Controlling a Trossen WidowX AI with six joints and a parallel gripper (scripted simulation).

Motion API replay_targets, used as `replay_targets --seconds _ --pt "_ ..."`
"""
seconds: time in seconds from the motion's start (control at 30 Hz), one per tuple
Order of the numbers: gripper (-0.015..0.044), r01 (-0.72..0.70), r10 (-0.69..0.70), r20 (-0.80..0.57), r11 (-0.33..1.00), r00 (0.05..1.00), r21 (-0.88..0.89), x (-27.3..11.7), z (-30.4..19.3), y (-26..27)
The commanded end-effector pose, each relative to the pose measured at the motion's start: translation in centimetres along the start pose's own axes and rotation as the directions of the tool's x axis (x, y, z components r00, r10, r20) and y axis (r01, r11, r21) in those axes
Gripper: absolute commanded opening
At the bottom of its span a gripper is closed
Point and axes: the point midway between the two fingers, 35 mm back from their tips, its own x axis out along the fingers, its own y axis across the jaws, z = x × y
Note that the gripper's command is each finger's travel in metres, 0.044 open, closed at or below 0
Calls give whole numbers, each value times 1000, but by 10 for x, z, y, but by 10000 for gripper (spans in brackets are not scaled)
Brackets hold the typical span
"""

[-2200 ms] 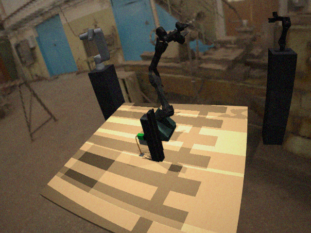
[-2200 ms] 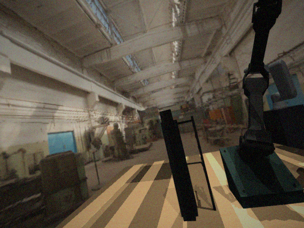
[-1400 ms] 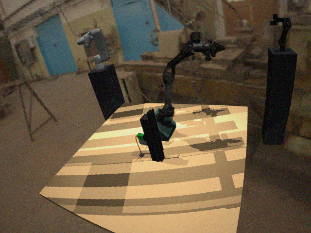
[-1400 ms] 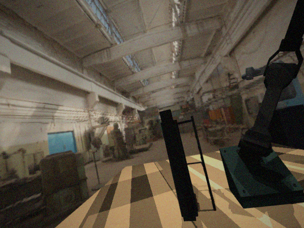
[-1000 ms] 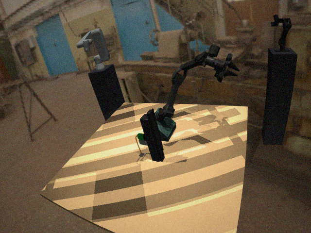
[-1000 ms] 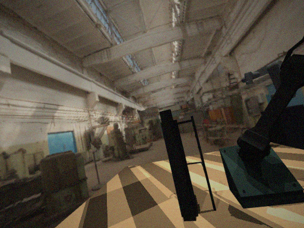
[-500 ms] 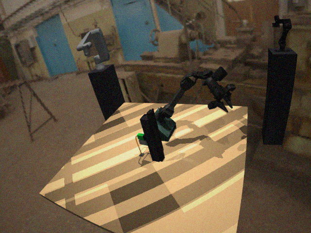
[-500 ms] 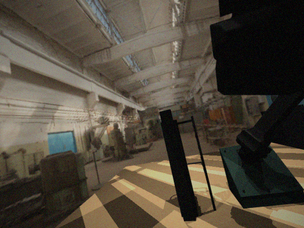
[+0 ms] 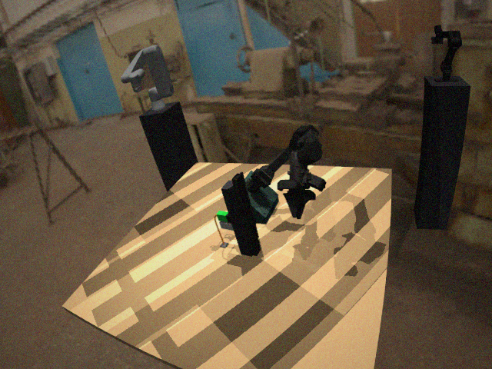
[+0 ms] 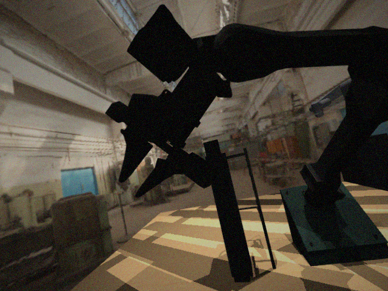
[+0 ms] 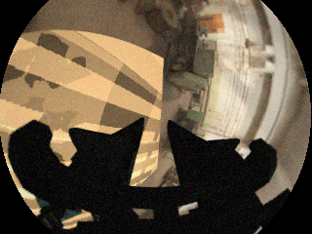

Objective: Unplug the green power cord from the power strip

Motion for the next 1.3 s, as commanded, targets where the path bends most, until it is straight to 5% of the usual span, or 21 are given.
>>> replay_targets --seconds 0.0,0.3,0.53,0.83,1.0,1.13,1.27 --pt "160 19 12 -125 968 992 251 17 -55 -15" --pt "160 252 108 -379 579 919 775 28 -200 -35" --pt "160 496 243 -496 65 834 866 12 -309 -25" --pt "160 625 418 -483 -337 769 704 -4 -374 11" --pt "160 707 637 -307 -646 707 289 -22 -410 73" --pt "160 722 718 -153 -691 679 -35 -34 -419 106" --pt "160 722 722 -140 -689 677 -60 -35 -419 108"
